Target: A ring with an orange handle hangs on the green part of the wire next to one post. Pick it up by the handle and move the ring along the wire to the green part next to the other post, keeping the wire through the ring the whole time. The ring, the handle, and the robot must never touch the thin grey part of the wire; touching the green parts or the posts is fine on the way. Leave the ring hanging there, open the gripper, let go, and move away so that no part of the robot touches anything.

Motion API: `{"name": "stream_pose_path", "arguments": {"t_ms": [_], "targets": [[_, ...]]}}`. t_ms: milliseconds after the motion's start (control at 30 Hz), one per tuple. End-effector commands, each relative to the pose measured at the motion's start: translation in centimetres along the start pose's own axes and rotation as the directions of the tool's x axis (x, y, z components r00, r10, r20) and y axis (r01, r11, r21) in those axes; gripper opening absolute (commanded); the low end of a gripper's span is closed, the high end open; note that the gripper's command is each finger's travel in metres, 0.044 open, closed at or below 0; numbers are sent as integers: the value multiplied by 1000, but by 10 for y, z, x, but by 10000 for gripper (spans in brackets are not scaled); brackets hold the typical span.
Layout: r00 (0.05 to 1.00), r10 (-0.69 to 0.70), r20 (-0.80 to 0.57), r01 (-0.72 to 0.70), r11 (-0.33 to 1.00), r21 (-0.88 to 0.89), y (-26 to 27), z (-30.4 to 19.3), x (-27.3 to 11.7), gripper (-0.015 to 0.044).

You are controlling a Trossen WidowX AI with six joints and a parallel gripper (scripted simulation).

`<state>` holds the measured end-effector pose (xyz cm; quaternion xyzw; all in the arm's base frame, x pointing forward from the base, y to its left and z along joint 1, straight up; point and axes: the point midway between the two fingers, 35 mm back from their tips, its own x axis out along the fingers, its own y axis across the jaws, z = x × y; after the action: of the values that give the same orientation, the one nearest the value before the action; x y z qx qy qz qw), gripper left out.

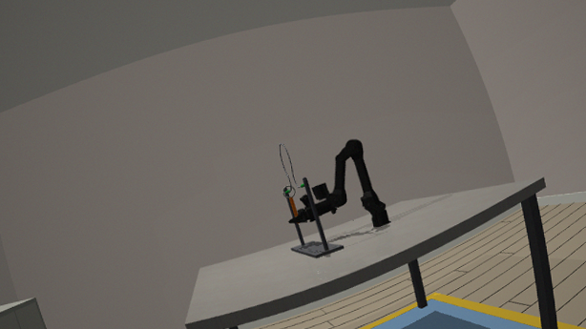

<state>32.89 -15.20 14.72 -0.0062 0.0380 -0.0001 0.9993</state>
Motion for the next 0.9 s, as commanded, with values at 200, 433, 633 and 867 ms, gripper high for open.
{"name": "stream_pose_path", "arguments": {"t_ms": [200,433,633,867], "targets": [[1000,-2,3,2,1000,-3,-1,1,0,-150],[1000,-2,3,2,1000,-3,-1,1,0,-150],[1000,-1,3,1,1000,-2,4,1,0,-150],[1000,-1,3,1,1000,-1,11,1,0,-150]]}}
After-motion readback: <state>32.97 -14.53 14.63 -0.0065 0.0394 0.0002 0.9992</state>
